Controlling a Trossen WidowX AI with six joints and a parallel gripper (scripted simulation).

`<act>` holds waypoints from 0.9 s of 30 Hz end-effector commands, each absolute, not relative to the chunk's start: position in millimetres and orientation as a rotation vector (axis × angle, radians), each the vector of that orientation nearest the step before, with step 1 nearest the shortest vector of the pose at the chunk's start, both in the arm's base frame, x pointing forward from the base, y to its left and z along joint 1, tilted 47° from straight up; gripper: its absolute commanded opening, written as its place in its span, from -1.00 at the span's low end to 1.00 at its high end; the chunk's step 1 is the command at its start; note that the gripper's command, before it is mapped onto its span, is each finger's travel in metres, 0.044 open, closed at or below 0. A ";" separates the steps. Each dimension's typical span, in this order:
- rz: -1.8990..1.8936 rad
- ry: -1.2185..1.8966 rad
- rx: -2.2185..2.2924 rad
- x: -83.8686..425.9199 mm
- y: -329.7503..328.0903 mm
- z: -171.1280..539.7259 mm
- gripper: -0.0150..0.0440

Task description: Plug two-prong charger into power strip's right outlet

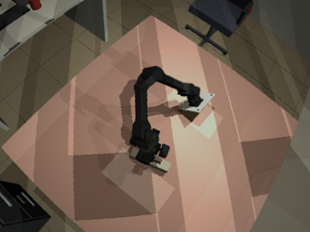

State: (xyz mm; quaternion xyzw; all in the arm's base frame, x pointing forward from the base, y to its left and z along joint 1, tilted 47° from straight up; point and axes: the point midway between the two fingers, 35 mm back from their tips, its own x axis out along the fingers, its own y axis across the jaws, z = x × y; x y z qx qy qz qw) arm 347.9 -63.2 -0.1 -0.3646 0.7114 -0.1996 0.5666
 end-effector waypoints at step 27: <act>-0.467 1.671 -0.851 358.2 -59.5 -2.3 -0.49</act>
